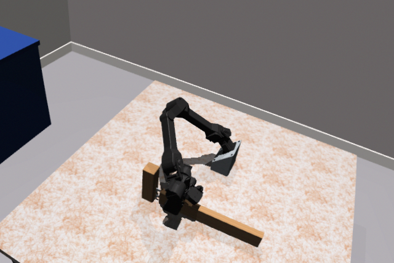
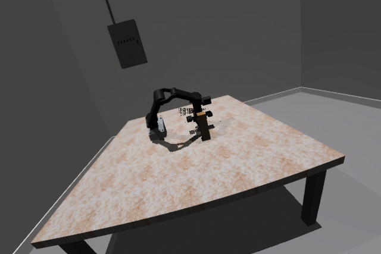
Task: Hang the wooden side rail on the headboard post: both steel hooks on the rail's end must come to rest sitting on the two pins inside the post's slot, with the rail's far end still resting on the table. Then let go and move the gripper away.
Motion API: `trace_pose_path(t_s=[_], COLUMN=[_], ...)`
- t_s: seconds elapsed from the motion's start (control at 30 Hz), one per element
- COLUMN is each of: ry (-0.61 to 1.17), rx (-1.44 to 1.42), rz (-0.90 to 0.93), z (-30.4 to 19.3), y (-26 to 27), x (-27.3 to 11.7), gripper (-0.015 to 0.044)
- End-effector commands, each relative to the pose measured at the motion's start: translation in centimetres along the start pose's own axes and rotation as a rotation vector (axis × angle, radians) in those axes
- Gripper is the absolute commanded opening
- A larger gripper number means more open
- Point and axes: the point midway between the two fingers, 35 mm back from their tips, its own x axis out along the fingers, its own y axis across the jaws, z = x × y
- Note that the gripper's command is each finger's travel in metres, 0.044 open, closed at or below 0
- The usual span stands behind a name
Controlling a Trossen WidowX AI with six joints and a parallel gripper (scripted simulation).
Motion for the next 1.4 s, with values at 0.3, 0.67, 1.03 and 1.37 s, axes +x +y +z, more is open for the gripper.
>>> trace_pose_path(t_s=[0.3, 0.67, 1.03, 1.37], ry=[-0.003, -0.004, -0.004, -0.004], rx=[-0.007, -0.007, -0.007, -0.007], rz=[-0.008, -0.008, -0.008, -0.008], z=[0.26, 0.26, 0.26, 0.26], y=[-0.09, -0.09, -0.09, -0.08], x=[-0.63, -0.81, -0.99, -1.16], gripper=[0.0, 0.0, 0.0, 0.0])
